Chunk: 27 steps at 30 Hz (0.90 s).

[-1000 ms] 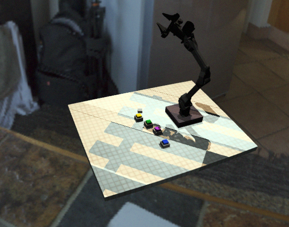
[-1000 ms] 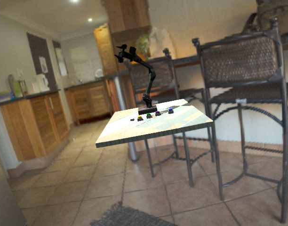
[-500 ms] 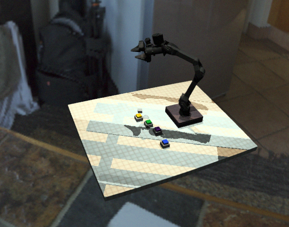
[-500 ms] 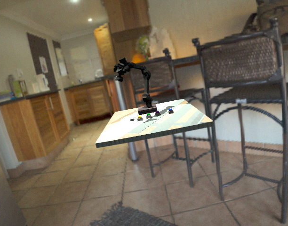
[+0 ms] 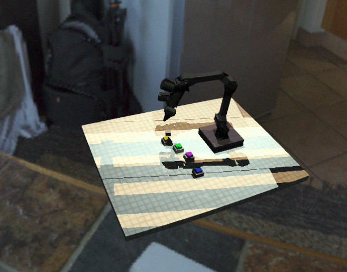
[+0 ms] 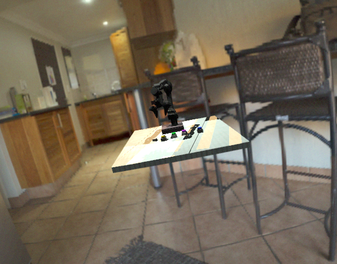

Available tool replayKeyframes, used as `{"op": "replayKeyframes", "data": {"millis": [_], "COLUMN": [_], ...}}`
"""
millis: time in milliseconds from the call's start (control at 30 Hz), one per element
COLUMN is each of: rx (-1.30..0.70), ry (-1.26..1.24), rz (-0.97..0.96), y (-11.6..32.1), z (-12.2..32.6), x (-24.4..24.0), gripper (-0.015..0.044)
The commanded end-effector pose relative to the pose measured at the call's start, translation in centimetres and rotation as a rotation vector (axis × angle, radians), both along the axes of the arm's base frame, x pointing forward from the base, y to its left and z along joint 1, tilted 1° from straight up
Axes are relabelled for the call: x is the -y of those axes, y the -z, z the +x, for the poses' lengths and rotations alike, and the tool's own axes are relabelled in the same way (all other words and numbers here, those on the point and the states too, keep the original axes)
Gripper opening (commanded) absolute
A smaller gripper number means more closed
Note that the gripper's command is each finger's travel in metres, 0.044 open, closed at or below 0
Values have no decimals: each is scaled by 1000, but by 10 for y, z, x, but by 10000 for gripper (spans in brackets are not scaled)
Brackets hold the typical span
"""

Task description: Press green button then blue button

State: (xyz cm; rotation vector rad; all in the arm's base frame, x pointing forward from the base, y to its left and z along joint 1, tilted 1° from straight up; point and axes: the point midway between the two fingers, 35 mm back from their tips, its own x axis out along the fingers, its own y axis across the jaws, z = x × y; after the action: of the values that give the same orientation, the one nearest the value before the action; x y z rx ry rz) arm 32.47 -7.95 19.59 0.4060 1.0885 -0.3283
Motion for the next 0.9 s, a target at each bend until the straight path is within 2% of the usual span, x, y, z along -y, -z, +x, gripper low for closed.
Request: {"op": "replayKeyframes", "data": {"millis": [0,133,433,500,633,867], "rx": [-277,-413,-415,-415,-415,-415], "ry": [-338,-522,-525,-525,-525,-525], "rz": [-51,-72,-72,-72,-72,-72], "y": [53,74,74,85,134,136], "z": [-30,-50,-51,-49,-48,-49], "x": [-46,-66,-67,-66,-66,-66], "gripper": [400,400,400,348,242,59]}}
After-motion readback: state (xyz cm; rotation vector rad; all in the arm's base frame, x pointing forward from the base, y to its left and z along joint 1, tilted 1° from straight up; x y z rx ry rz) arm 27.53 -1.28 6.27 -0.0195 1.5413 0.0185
